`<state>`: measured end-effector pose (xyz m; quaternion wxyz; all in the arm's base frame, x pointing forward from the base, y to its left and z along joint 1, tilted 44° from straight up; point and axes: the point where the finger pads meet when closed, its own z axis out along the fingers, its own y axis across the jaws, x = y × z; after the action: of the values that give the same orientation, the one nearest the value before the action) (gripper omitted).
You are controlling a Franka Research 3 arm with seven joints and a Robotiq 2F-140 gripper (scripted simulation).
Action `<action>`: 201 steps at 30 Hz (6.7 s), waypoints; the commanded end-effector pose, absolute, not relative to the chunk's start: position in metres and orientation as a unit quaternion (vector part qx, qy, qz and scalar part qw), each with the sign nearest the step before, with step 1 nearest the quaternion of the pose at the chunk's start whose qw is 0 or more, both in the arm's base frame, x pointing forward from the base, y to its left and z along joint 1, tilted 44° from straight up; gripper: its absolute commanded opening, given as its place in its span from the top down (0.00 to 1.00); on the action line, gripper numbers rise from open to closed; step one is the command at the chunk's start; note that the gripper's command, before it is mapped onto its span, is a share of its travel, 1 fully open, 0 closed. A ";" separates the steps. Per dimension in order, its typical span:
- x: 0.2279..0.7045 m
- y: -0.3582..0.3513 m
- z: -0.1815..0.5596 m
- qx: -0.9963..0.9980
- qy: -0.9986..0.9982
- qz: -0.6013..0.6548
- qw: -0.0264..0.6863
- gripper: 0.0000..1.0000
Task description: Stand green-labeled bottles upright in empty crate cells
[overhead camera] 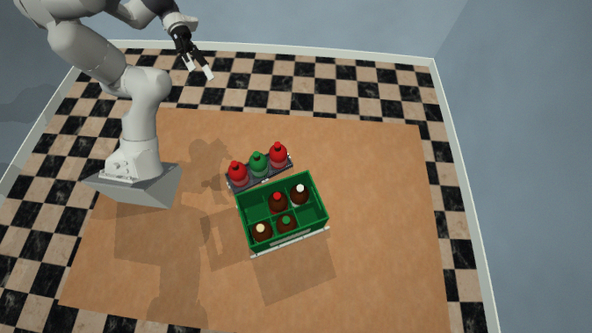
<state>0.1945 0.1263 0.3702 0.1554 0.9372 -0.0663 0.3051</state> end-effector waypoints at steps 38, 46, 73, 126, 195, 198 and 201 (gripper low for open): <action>0.226 0.129 0.410 0.961 0.048 0.249 0.107 0.00; 0.226 0.129 0.410 0.961 0.048 0.249 0.107 0.00; 0.251 0.123 0.433 0.968 0.097 0.225 0.063 0.00; 0.283 0.108 0.453 0.967 0.147 0.207 0.015 0.00; 0.342 0.068 0.471 0.954 0.220 0.193 -0.061 0.00; 0.342 0.068 0.471 0.954 0.220 0.193 -0.061 0.00; 0.364 0.050 0.471 0.947 0.243 0.193 -0.086 0.00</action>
<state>0.3435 0.0676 0.4706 -0.0648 0.9544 0.2182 0.1932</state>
